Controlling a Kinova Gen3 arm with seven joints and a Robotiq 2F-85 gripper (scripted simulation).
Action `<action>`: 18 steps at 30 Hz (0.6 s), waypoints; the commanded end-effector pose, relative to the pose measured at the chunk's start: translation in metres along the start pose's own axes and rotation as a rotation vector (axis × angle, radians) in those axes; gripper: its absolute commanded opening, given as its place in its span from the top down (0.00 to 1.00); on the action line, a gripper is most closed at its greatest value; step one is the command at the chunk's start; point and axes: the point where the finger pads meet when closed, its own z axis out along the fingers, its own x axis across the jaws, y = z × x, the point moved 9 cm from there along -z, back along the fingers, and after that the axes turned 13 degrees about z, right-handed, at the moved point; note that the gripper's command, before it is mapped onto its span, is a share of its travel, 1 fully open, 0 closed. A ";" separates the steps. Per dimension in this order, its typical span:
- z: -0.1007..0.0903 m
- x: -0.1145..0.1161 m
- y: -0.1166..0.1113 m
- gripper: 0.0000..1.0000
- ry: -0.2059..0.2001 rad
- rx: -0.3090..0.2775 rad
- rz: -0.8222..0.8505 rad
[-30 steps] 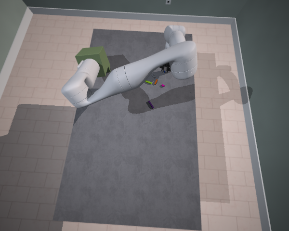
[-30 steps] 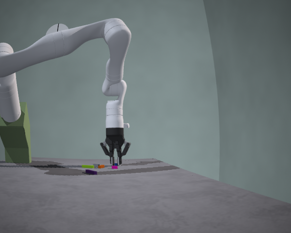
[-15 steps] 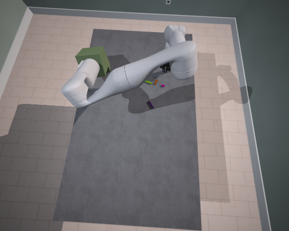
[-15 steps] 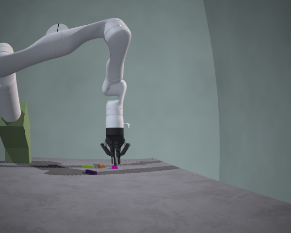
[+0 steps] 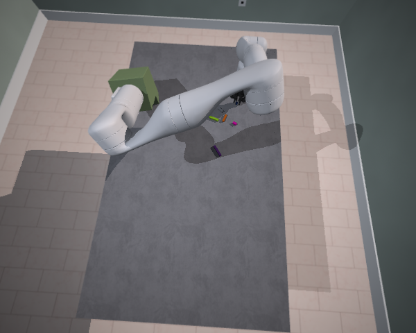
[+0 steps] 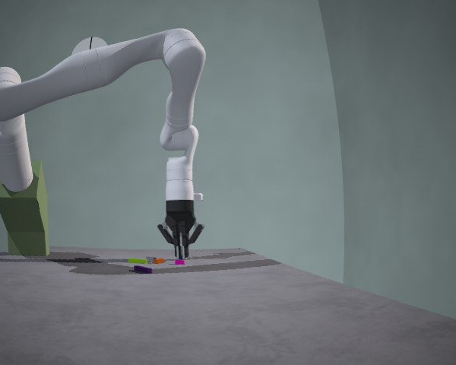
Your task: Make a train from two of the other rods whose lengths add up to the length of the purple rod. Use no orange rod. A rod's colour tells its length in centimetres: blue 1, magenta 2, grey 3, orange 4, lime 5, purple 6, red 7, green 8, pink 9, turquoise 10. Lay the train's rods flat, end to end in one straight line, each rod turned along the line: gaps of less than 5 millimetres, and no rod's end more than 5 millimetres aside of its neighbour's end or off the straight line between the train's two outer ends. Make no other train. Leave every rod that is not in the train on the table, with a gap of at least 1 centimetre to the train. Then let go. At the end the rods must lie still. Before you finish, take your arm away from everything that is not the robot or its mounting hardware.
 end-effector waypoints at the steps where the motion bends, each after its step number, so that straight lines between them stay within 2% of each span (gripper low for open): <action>1: -0.001 0.000 0.000 0.95 0.001 0.002 0.000; 9: -0.008 0.000 0.000 0.95 0.001 0.002 0.000; 12: -0.023 0.000 0.000 0.95 0.001 0.002 0.000; 18: -0.068 0.000 0.000 0.95 0.001 0.002 0.000</action>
